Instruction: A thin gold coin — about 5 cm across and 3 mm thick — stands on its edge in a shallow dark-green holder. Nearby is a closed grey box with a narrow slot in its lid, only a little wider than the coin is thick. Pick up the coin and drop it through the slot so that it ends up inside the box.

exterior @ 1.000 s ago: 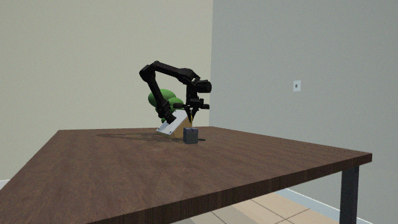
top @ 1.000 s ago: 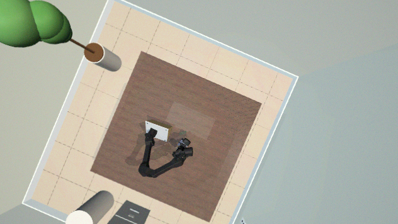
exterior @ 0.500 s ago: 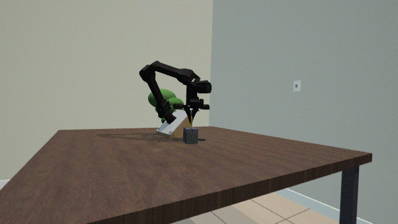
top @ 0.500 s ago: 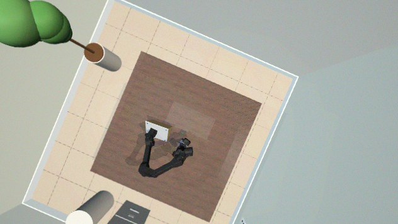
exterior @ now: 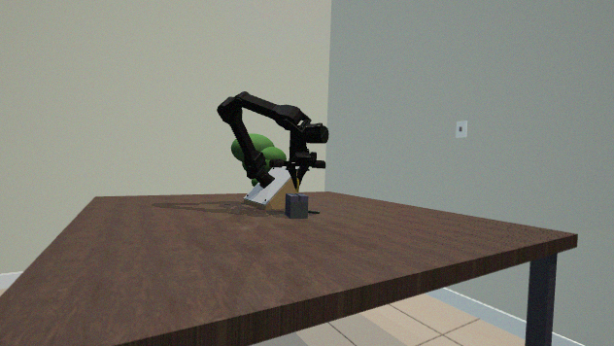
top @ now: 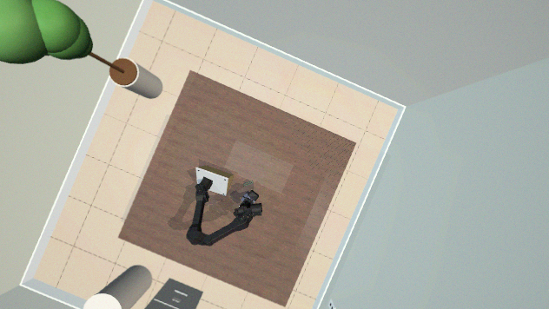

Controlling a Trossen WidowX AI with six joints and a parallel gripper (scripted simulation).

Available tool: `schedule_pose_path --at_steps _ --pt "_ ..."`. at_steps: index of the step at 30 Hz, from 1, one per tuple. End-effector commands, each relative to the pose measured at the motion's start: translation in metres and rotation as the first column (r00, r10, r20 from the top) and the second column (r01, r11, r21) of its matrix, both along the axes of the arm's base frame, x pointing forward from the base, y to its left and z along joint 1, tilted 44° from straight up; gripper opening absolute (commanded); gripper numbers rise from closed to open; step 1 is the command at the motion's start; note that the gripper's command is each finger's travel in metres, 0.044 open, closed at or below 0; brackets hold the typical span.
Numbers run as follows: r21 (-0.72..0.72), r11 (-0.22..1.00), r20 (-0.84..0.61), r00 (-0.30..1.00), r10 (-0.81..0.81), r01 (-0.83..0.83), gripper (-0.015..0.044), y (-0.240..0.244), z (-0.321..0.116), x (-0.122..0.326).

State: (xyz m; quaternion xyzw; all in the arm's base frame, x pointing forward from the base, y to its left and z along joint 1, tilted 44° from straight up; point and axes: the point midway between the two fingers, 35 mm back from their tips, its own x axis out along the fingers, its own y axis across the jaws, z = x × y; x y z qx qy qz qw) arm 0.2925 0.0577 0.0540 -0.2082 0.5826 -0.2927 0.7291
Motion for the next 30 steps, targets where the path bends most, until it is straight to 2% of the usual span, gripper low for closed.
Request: schedule_pose_path --at_steps 1,13,19,28,30 --pt "-0.004 1.000 -0.001 1.000 0.005 -0.005 0.0000 -0.0020 -0.0017 0.0008" --pt "-0.005 1.000 -0.001 1.000 0.006 -0.006 0.0000 -0.0061 -0.0063 0.0015" --pt "0.000 1.000 0.000 1.000 0.000 0.000 0.0157 -0.0045 -0.0052 0.0009" --pt "0.000 1.000 0.000 1.000 0.000 0.000 0.0161 -0.0045 -0.0052 0.0009" --pt "0.000 1.000 0.000 1.000 0.000 0.000 0.0213 -0.0025 -0.0031 0.0006"
